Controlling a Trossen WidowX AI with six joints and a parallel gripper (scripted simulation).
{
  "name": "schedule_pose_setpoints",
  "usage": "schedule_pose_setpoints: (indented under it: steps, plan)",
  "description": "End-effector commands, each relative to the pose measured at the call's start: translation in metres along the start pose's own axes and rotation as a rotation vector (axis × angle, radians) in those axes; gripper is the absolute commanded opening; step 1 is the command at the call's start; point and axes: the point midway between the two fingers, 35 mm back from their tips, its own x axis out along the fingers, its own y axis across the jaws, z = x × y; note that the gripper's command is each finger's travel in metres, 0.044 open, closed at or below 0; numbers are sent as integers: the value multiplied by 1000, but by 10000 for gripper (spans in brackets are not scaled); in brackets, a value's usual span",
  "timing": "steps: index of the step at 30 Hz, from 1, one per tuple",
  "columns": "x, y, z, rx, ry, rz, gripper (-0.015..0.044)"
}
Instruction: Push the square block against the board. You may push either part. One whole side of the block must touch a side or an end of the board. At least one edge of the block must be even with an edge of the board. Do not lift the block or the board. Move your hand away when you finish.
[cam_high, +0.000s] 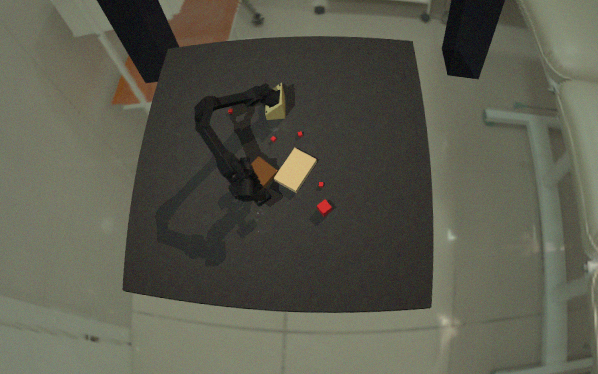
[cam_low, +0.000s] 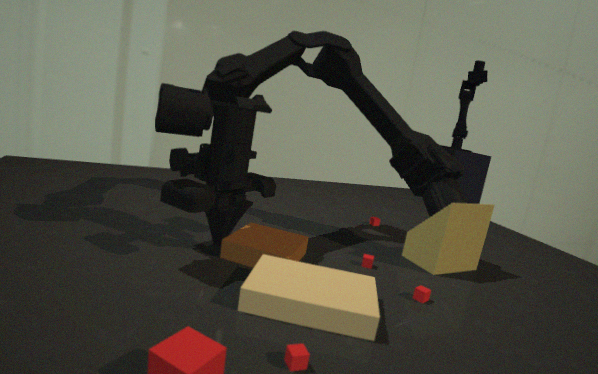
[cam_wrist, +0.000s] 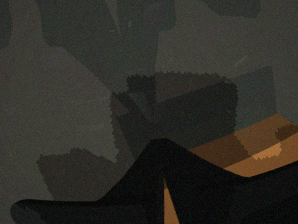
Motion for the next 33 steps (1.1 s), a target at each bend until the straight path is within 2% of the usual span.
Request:
schedule_pose_setpoints:
  steps: [1, 33]
  plan:
    - [3, -2, -8, -2, 11, -7, 0]
    - [3, 0, 36, -1, 7, -8, 0]
